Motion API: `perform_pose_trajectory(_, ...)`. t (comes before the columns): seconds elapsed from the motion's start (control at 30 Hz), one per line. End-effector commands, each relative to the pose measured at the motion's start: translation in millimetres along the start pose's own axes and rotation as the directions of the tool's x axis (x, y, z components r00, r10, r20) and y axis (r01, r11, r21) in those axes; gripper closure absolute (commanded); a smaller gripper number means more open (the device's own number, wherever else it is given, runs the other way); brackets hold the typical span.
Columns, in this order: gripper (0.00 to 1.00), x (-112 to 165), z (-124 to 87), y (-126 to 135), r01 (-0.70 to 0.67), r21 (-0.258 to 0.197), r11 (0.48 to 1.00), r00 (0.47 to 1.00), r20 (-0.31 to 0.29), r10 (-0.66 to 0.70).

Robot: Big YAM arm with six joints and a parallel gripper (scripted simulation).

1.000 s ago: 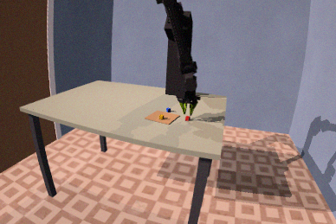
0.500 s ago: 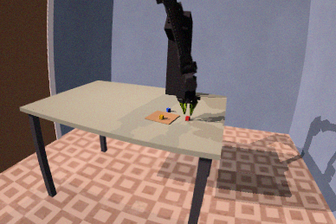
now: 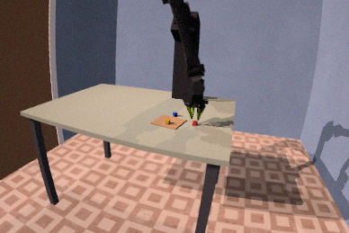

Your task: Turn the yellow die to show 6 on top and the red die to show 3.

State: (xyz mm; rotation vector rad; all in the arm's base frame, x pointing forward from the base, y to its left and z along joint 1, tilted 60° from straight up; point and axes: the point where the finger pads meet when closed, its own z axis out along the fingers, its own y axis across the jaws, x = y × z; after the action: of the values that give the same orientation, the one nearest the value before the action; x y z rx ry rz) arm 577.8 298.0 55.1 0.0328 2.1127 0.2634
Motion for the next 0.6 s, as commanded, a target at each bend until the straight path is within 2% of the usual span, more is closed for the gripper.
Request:
perform_pose_trajectory(0.0,0.66,2,6,-5,0.004,0.004,1.0,1.0,0.001,-0.004)
perform_pose_trajectory(0.57,0.66,15,3,-12,0.011,0.012,1.0,1.0,-0.016,-0.01)
